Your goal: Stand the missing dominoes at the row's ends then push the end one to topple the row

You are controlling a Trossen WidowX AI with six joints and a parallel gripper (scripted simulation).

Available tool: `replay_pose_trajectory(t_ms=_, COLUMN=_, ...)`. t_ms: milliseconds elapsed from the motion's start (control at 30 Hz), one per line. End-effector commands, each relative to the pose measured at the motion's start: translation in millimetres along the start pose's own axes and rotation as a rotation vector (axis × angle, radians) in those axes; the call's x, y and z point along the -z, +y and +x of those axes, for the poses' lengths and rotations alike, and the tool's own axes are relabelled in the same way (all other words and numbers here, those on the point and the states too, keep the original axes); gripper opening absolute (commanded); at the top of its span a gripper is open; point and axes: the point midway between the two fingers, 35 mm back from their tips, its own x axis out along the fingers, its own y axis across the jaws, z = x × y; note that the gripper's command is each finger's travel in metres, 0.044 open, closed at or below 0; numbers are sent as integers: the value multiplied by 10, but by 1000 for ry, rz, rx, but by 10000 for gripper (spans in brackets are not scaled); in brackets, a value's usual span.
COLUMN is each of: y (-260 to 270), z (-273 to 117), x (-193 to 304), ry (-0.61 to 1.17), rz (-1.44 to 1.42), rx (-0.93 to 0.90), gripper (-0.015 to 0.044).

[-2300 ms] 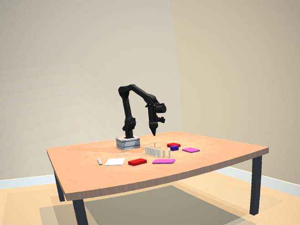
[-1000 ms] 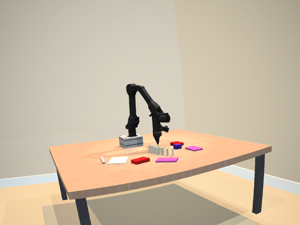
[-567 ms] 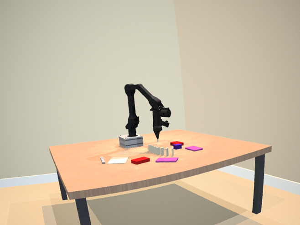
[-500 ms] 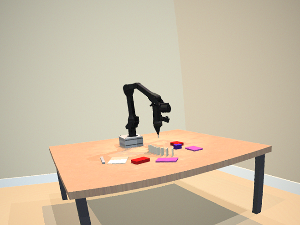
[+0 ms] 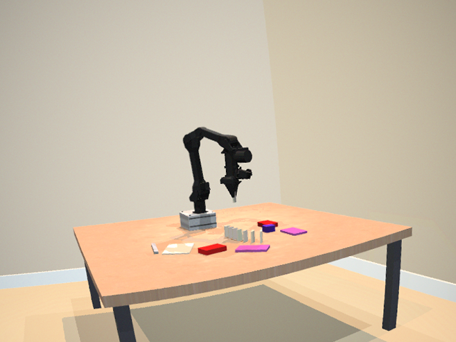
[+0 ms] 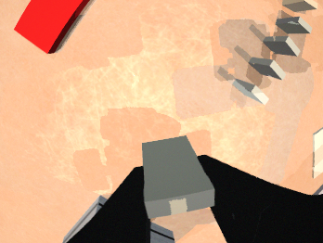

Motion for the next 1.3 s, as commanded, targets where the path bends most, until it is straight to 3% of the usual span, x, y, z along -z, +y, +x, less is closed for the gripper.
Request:
replay_pose_trajectory(t_ms=0, y=-390, z=1, x=98, ry=3, rz=324, rx=2, gripper=107)
replay_pose_trajectory(t_ms=200, y=-905, z=-1, x=340, ry=3, rz=764, rx=10, gripper=107)
replay_pose_trajectory(t_ms=433, y=-914, z=35, x=334, ry=2, rz=764, rx=12, gripper=107)
replay_pose_trajectory(t_ms=1267, y=-913, z=1314, x=352, ry=3, rz=764, rx=10, gripper=107)
